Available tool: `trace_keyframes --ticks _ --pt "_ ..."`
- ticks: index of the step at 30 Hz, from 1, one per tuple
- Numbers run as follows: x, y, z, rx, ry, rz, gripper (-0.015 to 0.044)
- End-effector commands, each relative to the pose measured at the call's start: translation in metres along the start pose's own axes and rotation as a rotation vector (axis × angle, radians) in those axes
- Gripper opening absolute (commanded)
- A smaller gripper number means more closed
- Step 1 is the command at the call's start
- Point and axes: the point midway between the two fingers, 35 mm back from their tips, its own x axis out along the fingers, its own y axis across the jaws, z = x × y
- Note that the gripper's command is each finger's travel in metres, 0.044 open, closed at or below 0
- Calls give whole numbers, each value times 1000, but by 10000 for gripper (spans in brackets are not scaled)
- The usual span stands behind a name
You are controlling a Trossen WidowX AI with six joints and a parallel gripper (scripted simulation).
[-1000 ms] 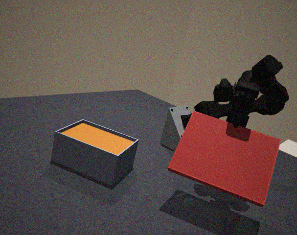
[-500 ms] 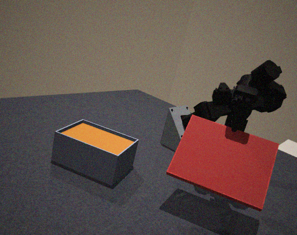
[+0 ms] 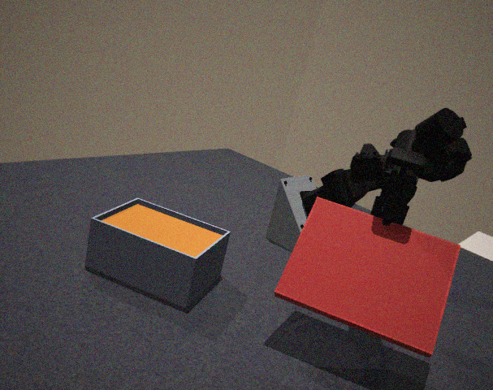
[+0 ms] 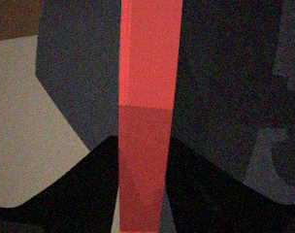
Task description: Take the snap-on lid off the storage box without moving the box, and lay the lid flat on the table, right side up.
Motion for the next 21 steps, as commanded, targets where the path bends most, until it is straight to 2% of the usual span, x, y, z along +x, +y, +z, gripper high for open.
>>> trace_keyframes --ticks 1,21 --pt "2 -1 0 0 -5 9 0" --pt "12 -13 0 0 -4 10 0"
